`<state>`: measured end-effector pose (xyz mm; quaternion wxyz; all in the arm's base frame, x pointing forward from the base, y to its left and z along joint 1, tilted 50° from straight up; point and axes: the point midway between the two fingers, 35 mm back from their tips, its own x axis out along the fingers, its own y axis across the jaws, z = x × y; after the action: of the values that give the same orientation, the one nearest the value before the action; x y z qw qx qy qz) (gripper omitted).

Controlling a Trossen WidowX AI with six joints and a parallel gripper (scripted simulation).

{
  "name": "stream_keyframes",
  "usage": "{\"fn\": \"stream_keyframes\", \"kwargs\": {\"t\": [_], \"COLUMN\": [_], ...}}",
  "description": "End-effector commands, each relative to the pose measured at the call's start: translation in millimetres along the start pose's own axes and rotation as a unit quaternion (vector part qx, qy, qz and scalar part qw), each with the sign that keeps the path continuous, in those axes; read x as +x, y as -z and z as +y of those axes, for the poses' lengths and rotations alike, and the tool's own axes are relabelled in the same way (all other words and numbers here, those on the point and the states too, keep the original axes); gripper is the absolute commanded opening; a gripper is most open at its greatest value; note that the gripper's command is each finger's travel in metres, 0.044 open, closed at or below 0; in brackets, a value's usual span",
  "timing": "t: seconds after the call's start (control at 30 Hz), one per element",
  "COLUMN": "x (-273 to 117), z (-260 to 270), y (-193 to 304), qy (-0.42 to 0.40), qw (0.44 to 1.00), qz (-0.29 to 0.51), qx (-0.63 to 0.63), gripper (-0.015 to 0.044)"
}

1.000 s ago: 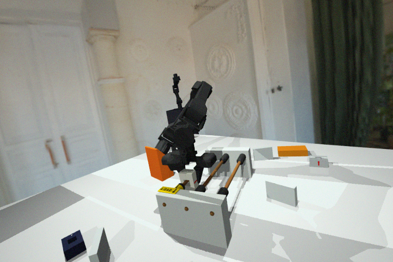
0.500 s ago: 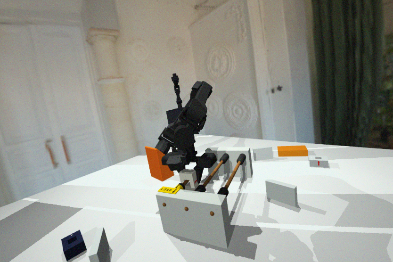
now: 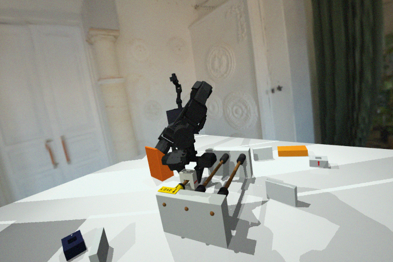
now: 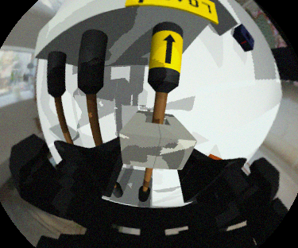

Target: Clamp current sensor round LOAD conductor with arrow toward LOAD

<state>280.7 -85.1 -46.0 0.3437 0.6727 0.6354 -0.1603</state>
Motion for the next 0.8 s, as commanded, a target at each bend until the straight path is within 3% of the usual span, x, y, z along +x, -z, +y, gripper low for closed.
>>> {"fn": "stream_keyframes", "kwargs": {"t": [0.0,0.43,0.53,0.77], "x": [0.2,0.2,-1.2,-1.0], "z": [0.0,0.0,0.0,-0.5], "y": [0.1,0.1,0.1,0.2], "qy": [0.0,0.0,0.0,0.0], "qw": [1.0,1.0,1.0,1.0], "qz": [0.0,0.0,0.0,0.001], "qx": [0.0,0.0,0.0,0.003], "gripper": [0.0177,0.0083,0.0004,0.0]}}
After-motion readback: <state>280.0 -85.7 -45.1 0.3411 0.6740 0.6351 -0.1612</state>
